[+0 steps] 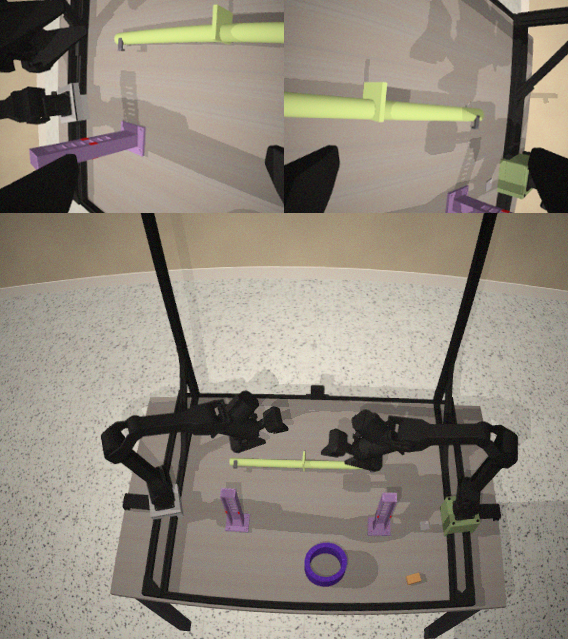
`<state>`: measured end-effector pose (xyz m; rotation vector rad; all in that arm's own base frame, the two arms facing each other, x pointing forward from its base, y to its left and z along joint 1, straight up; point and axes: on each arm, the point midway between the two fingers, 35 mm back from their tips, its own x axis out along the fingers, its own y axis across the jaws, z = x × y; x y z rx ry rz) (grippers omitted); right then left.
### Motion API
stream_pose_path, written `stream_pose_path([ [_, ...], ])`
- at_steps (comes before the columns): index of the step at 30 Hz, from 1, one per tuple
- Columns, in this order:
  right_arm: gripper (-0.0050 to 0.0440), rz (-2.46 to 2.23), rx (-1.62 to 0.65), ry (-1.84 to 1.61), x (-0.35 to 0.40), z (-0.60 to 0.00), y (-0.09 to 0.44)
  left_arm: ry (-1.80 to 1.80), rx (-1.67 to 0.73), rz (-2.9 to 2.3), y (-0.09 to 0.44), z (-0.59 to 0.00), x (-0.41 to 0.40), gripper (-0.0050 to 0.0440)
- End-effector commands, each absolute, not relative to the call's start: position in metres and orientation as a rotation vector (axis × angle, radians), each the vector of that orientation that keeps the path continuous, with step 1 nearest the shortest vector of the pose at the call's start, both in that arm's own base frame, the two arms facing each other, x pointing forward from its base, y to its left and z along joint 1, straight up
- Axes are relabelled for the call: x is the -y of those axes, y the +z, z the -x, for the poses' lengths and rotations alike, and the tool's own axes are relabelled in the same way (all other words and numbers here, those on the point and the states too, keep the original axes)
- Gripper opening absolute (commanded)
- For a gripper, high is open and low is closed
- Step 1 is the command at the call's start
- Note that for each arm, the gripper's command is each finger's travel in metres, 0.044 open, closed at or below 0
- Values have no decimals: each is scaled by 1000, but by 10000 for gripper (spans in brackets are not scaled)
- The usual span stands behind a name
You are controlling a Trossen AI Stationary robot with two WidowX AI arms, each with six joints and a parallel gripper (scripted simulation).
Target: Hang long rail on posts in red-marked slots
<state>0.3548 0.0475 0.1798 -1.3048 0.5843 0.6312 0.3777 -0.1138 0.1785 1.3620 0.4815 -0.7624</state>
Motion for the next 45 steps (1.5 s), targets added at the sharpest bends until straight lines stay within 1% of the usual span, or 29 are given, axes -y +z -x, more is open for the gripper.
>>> stream_pose_path([
  [1, 440, 1485, -617, 819, -56, -353, 161, -961, -480, -1565, 156, -377, 134, 440],
  [4, 440, 1607, -627, 971, -61, -348, 148, -1118, -463, -1703, 139, -373, 146, 440],
  [6, 440, 1607, -627, 971, -61, -348, 148, -1118, -463, -1703, 139, -373, 146, 440],
  [8, 440, 1715, -621, 1127, -65, -343, 135, -1293, -418, -1847, 123, -368, 158, 440],
  [12, 440, 1854, -585, 1373, -71, -334, 119, -1524, -352, -1987, 101, -358, 174, 440],
  [17, 440, 1975, -498, 1671, -77, -322, 104, -1839, -205, -2142, 77, -344, 191, 440],
  [21, 440, 2038, -390, 1917, -80, -312, 94, -2096, -41, -2226, 59, -330, 202, 440],
  [23, 440, 2038, -390, 1917, -80, -312, 94, -2096, -41, -2226, 59, -330, 202, 440],
  [25, 440, 2057, -325, 2038, -82, -307, 89, -2252, 105, -2271, 51, -324, 207, 440],
  [45, 440, 2059, -313, 2059, -82, -306, 89, -2274, 123, -2274, 50, -322, 207, 440],
])
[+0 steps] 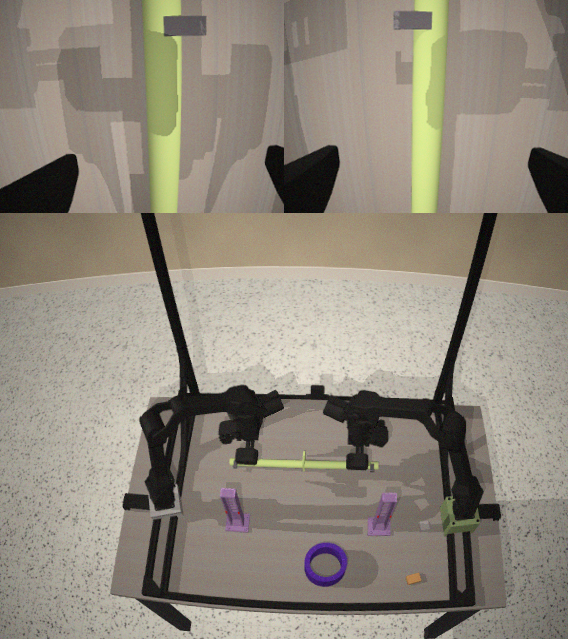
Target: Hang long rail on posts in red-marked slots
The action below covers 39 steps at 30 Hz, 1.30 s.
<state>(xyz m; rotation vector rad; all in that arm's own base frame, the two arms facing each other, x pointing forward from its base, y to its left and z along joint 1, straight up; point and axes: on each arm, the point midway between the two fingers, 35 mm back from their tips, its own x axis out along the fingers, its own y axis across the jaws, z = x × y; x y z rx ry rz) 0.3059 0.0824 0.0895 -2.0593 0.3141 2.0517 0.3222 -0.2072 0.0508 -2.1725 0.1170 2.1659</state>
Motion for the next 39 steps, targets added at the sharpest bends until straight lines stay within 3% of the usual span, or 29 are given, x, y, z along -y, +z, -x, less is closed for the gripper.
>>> stream_pose_path([
  [1, 440, 2059, -313, 2059, -82, -306, 89, 2166, -117, 2166, 49, -322, 207, 440],
  [39, 440, 2059, -313, 2059, -83, -308, 36, 2166, -117, 2166, 5, -324, 208, 440],
])
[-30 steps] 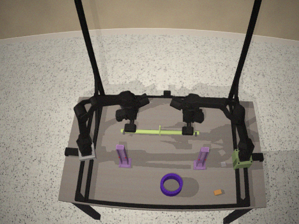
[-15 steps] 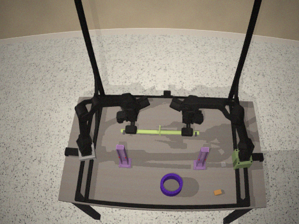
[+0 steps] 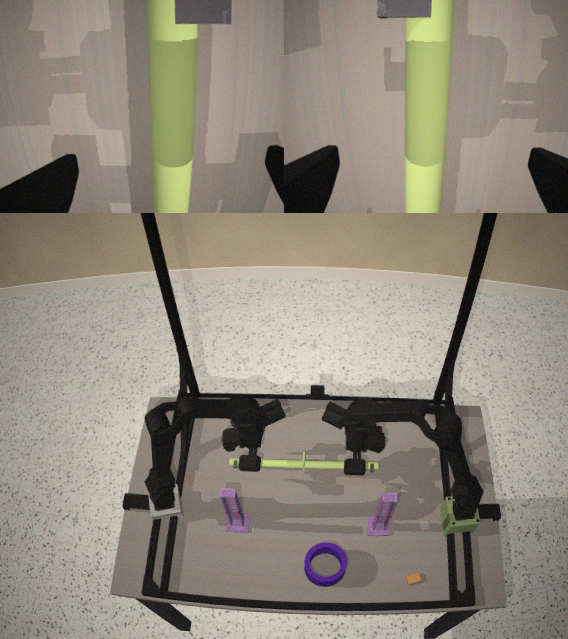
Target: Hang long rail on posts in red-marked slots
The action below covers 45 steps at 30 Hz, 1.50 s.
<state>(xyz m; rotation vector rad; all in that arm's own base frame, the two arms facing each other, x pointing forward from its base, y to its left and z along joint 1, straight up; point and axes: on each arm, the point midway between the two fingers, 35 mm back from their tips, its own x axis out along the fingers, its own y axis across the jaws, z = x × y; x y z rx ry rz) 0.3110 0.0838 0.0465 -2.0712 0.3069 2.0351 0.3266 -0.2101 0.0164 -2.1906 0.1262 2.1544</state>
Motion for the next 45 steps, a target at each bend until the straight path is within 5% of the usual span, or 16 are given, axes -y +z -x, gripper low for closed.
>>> stream_pose_path([
  [1, 440, 2059, -313, 2059, -83, -308, 34, 2166, -117, 2166, 4, -324, 208, 440],
  [32, 440, 2059, -313, 2059, -82, -304, 2, 2166, -117, 2166, -24, -322, 207, 440],
  [39, 272, 2059, -313, 2059, -82, -304, 2, 2166, -117, 2166, -24, -322, 207, 272],
  [41, 272, 2059, -313, 2059, -82, -304, 2, 2166, -117, 2166, -24, -322, 207, 272],
  [45, 176, 2059, -313, 2059, -82, -304, 2, 2166, -117, 2166, -24, -322, 207, 176],
])
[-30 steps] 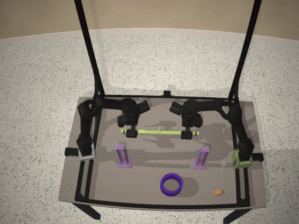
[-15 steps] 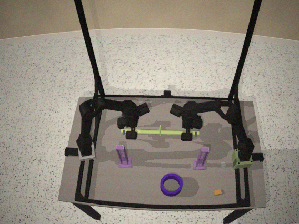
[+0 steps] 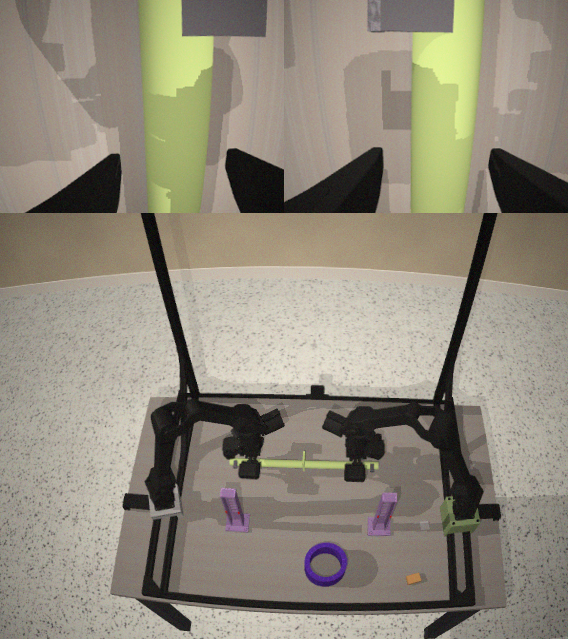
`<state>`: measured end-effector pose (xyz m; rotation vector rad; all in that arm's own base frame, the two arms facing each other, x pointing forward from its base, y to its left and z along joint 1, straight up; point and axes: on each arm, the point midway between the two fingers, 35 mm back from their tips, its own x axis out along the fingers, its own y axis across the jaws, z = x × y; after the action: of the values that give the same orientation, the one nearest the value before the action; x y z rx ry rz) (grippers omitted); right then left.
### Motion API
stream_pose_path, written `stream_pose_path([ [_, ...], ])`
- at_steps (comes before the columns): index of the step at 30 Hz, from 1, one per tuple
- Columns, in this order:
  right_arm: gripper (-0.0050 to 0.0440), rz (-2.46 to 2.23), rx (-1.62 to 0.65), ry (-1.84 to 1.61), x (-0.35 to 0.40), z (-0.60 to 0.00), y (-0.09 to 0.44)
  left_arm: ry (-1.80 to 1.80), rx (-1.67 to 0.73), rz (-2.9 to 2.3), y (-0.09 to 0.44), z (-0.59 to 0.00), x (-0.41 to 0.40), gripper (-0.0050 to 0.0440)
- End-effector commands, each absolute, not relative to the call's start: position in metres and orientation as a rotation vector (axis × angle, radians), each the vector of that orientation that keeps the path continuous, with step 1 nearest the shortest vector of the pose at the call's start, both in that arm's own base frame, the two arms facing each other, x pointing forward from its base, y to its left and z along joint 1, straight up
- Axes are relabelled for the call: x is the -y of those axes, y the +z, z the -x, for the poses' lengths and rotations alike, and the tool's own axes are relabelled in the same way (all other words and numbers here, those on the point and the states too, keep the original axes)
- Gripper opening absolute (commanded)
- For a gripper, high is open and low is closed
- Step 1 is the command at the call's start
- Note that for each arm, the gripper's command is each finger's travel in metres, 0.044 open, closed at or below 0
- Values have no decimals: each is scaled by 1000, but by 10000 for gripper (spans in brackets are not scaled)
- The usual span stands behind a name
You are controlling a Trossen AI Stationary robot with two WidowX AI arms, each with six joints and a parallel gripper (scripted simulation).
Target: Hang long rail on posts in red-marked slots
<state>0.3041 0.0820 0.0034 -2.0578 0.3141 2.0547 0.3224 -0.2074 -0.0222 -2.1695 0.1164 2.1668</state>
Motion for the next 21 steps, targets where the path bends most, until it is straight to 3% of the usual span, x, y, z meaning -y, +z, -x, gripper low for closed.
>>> stream_pose_path([
  [1, 152, 2059, -313, 2059, -82, -304, 2, 2166, -117, 2166, -24, -322, 207, 152],
  [5, 56, 2059, -313, 2059, -82, -304, 2, 2166, -117, 2166, -24, -322, 207, 56],
  [21, 56, 2059, -313, 2059, -82, -304, 2, 2166, -117, 2166, -24, -322, 207, 56],
])
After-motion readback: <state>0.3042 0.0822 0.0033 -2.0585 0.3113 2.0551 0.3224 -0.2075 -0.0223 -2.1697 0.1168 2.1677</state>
